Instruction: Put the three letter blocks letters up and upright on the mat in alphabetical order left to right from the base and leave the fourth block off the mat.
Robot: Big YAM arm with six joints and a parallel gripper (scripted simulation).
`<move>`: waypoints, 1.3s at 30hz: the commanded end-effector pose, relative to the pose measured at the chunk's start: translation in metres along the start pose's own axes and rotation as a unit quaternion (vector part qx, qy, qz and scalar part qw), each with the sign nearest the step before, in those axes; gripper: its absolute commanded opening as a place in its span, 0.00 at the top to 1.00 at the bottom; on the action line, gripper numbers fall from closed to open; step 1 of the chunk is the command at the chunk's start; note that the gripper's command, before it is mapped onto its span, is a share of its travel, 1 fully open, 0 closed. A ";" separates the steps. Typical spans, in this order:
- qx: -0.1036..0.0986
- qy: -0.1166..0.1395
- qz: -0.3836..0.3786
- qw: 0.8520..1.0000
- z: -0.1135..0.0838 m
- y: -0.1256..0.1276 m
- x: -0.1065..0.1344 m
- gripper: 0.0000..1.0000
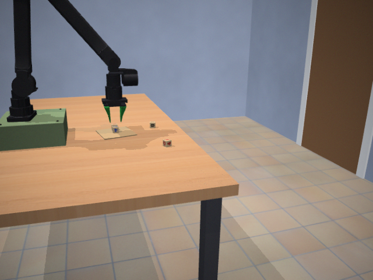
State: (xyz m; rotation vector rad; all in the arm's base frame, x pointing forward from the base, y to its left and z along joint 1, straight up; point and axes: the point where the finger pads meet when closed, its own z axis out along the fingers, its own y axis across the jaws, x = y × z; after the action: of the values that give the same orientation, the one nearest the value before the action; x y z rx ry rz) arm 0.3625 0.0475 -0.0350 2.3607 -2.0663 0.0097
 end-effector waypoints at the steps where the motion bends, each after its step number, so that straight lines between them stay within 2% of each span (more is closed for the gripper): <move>1: 0.033 -0.002 0.000 0.999 -0.025 -0.028 0.002 0.55; 13: 0.033 -0.002 0.000 0.999 -0.030 -0.028 0.002 0.55; 28: 0.035 -0.003 0.000 0.999 -0.068 -0.028 0.001 0.55; 31: 0.030 -0.003 0.000 1.000 -0.066 -0.027 0.001 0.55; 37: 0.036 -0.003 0.000 0.999 -0.073 -0.028 0.001 0.55; 38: 0.036 -0.003 0.000 0.999 -0.073 -0.028 0.001 0.00; 39: 0.036 -0.003 0.000 0.999 -0.073 -0.027 0.001 0.00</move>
State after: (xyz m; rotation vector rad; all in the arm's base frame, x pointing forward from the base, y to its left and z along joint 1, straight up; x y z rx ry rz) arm 0.3623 0.0474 0.0099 2.3604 -2.0659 0.0090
